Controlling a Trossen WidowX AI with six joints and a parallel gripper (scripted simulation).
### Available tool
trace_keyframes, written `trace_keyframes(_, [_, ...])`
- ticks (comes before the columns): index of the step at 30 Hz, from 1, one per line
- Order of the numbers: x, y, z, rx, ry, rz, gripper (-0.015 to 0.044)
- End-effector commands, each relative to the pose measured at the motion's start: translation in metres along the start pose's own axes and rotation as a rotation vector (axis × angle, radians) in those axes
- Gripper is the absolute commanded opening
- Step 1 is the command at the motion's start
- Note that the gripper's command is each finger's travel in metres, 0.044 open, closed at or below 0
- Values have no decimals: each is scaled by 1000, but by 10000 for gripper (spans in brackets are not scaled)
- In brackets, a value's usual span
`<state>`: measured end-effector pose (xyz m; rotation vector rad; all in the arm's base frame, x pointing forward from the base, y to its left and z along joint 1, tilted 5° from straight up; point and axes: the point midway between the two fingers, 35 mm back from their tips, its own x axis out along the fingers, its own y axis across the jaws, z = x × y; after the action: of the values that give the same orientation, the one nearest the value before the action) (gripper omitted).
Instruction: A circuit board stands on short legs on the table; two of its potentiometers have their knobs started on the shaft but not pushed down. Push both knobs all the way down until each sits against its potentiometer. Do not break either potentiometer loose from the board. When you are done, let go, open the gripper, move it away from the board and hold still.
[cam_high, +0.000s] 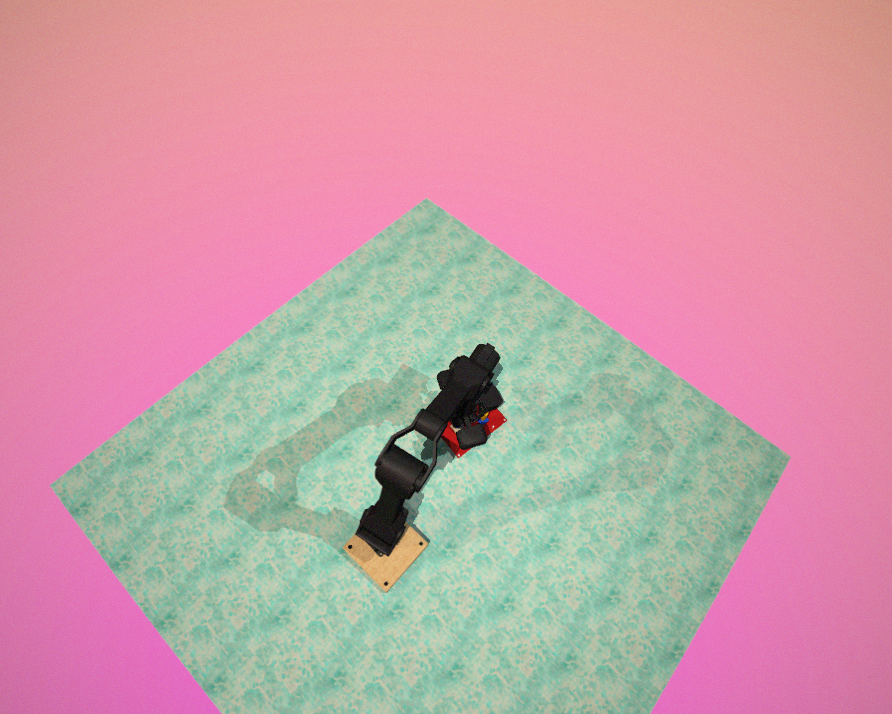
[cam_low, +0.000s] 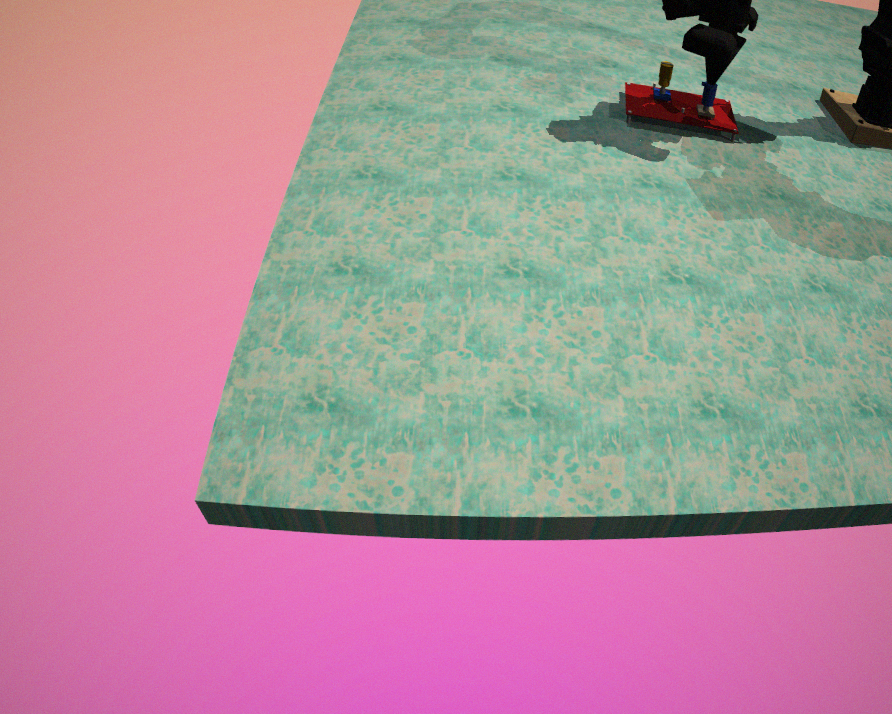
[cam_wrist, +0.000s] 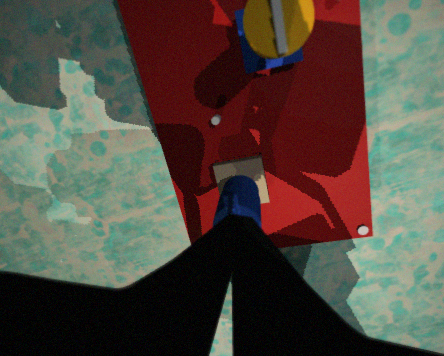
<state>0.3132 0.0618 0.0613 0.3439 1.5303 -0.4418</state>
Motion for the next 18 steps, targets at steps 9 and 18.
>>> trace_keyframes(9, [7,1,0,-2,9,-3,0])
trace_keyframes(18, [0,1,0,-2,9,-3,0])
